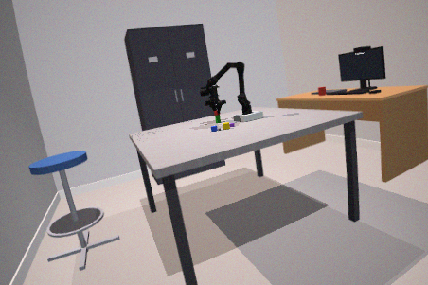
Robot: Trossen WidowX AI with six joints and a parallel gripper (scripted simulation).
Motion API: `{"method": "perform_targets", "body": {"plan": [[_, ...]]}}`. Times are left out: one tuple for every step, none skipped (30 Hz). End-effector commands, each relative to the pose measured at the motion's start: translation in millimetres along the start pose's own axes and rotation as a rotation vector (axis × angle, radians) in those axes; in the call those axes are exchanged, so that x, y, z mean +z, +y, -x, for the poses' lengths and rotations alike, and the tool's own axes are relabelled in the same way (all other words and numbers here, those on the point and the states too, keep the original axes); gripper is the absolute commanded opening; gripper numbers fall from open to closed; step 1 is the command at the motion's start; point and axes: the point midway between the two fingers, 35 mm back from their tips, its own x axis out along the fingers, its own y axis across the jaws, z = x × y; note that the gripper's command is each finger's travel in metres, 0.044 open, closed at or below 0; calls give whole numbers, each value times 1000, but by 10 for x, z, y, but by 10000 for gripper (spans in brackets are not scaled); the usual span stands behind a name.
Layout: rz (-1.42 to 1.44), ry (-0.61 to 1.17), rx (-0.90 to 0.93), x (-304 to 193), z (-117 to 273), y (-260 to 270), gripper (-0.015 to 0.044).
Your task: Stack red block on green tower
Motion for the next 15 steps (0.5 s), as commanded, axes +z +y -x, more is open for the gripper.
{"method": "perform_targets", "body": {"plan": [[5, -3, 1, 5, 17, -3, 0], [5, -3, 1, 5, 37, -5, 0], [0, -1, -1, 2, 8, -5, 26], [0, -1, -1, 2, 8, -5, 53], [0, -1, -1, 2, 8, -5, 79], [0, -1, -1, 2, 8, -5, 105], [0, -1, -1, 2, 8, -5, 131], [0, -1, -1, 2, 8, -5, 157], [0, -1, -1, 2, 8, -5, 184], [0, -1, -1, 2, 8, -5, 210], [0, -1, -1, 2, 8, -5, 236], [0, -1, -1, 2, 8, -5, 263], [0, -1, -1, 2, 8, -5, 289], [0, -1, -1, 2, 8, -5, 315], [0, -1, -1, 2, 8, -5, 341]]}}
